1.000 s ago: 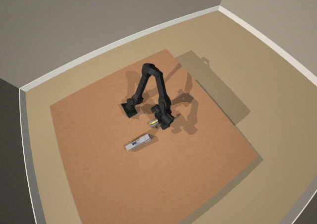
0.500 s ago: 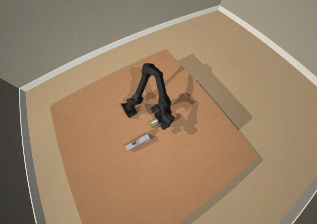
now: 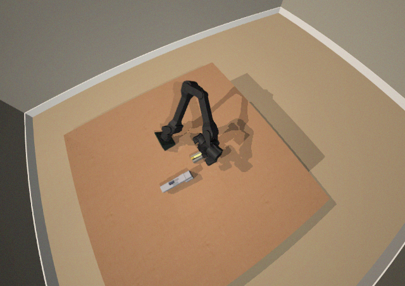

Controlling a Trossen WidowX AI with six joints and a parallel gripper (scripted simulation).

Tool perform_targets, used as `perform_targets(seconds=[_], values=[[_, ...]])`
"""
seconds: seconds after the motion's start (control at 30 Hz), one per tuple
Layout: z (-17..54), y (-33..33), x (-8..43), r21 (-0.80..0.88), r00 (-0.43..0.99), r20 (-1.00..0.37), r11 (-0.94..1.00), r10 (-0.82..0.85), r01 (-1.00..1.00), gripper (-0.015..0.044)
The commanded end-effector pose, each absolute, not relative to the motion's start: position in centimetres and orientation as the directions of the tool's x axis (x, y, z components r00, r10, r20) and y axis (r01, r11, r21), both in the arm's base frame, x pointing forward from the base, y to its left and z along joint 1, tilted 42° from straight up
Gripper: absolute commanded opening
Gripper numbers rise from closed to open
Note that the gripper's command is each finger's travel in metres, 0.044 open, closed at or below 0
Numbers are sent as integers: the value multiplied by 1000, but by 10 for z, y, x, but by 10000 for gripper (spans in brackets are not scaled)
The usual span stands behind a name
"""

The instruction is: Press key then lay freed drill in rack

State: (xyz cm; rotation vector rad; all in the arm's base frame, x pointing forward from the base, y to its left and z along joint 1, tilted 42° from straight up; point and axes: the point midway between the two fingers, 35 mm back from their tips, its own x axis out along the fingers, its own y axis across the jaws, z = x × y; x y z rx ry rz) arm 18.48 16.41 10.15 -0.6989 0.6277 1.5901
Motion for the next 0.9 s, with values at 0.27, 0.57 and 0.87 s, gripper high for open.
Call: perform_targets(seconds=[0.27, 0.57, 0.87], values=[[94, 167, 182, 15, -106, -746, -142, 658, -990, 0], [101, 164, 185, 8, -90, -742, -126, 665, -992, 131], [101, 164, 185, 8, -90, -742, -126, 665, -992, 367]])
